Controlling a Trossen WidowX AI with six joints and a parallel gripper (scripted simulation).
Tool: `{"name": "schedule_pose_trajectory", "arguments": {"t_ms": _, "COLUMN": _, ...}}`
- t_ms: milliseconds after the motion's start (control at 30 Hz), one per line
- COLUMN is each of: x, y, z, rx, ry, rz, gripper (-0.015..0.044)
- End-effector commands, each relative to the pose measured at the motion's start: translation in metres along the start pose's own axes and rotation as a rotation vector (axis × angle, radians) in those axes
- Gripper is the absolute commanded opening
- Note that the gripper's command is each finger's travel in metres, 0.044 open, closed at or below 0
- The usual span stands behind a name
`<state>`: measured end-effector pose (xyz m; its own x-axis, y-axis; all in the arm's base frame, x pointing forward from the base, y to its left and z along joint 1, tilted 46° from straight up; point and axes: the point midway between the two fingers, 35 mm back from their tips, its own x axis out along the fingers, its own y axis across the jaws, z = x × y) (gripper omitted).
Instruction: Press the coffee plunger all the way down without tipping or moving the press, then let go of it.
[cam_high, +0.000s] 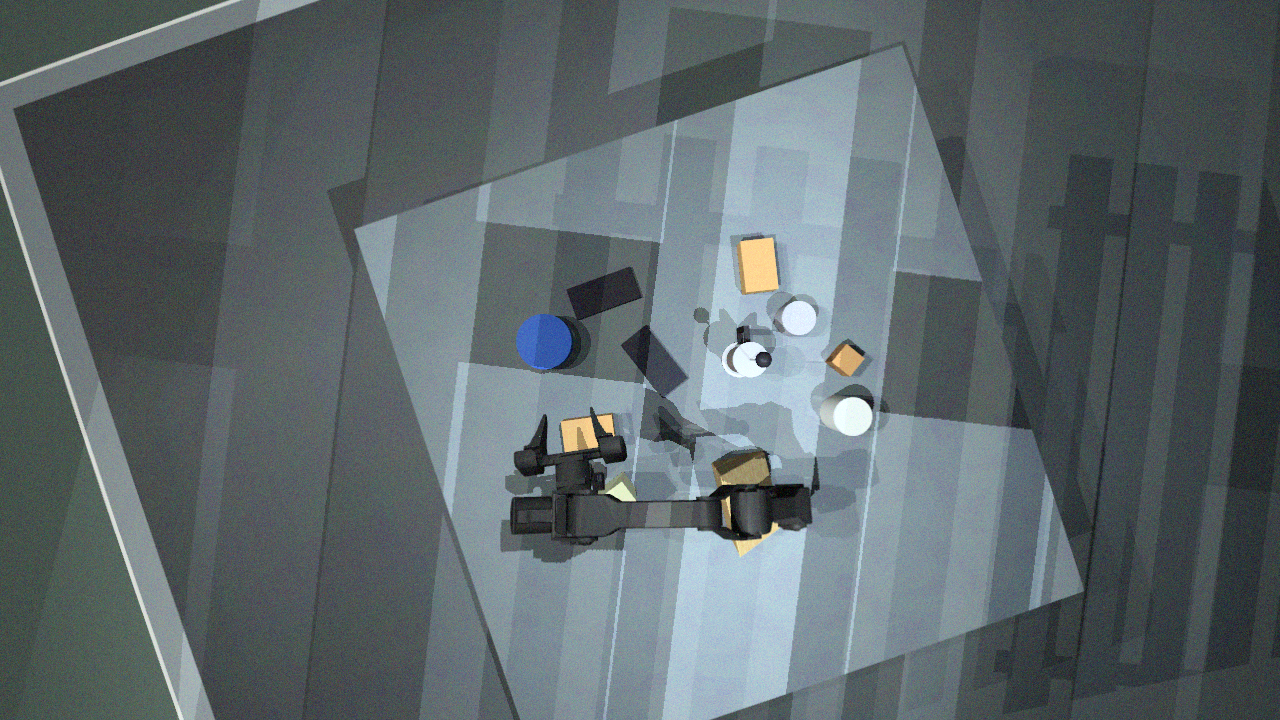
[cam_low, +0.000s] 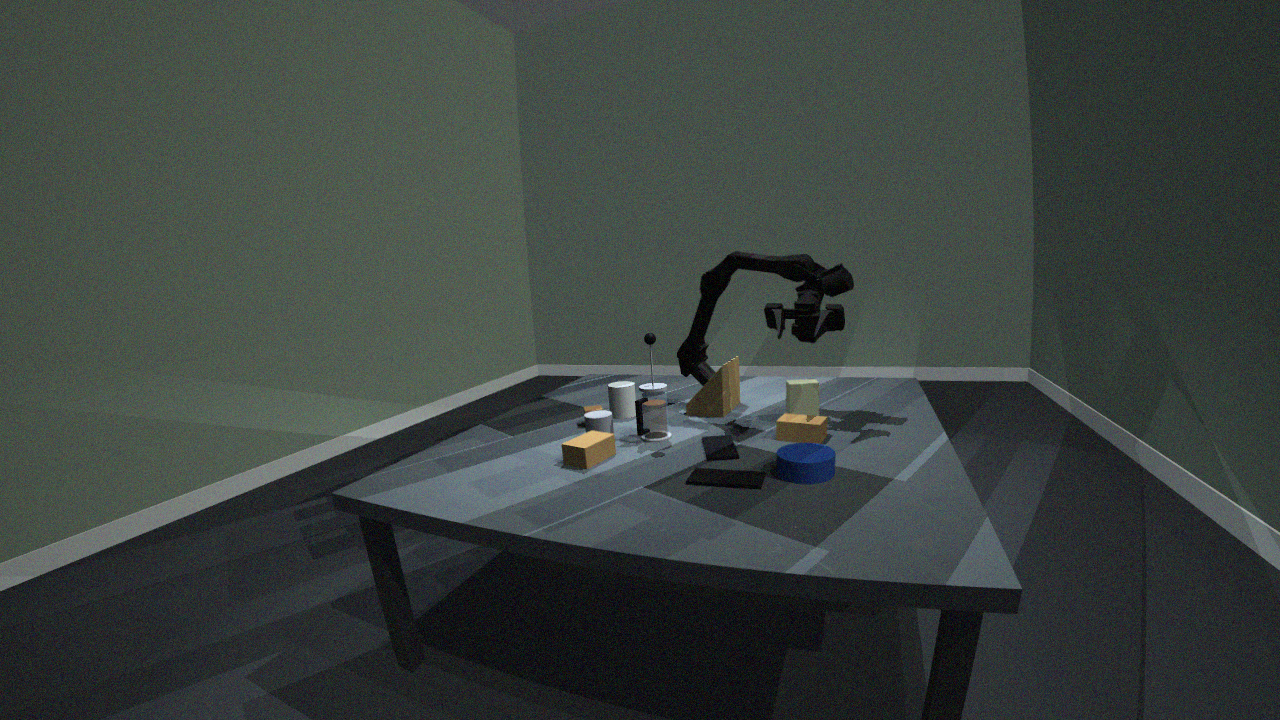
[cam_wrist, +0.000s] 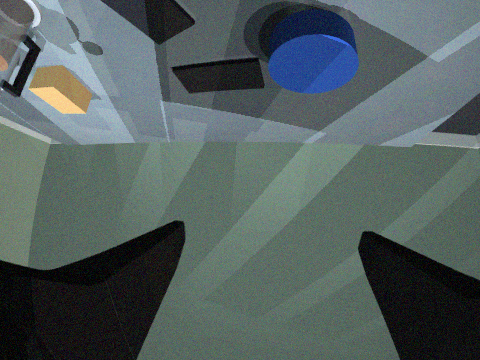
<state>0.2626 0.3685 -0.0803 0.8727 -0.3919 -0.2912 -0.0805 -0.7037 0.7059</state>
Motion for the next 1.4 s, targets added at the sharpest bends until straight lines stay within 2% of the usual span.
{"name": "schedule_pose_trajectory", "arguments": {"t_ms": 0, "x": 0.0, "y": 0.001, "z": -0.001, "rx": 0.008, "ry": -0.001, "rz": 0.0, "gripper": 0.0426}}
{"name": "schedule_pose_trajectory", "arguments": {"t_ms": 133, "x": -0.004, "y": 0.021, "z": -0.017, "rx": 0.214, "ry": -0.001, "rz": 0.002, "gripper": 0.044}}
{"name": "schedule_pose_trajectory", "arguments": {"t_ms": 467, "x": -0.021, "y": 0.137, "z": -0.075, "rx": 1.263, "ry": 0.001, "rz": 0.014, "gripper": 0.044}}
{"name": "schedule_pose_trajectory", "arguments": {"t_ms": 600, "x": -0.025, "y": 0.174, "z": -0.084, "rx": 1.584, "ry": 0.007, "rz": 0.018, "gripper": 0.044}}
{"name": "schedule_pose_trajectory", "arguments": {"t_ms": 933, "x": -0.03, "y": 0.259, "z": -0.087, "rx": 2.324, "ry": 0.031, "rz": 0.023, "gripper": 0.044}}
{"name": "schedule_pose_trajectory", "arguments": {"t_ms": 1267, "x": -0.031, "y": 0.339, "z": -0.07, "rx": 3.07, "ry": 0.077, "rz": 0.014, "gripper": 0.044}}
{"name": "schedule_pose_trajectory", "arguments": {"t_ms": 1367, "x": -0.028, "y": 0.354, "z": -0.068, "rx": 3.169, "ry": 0.113, "rz": 0.01, "gripper": 0.044}}
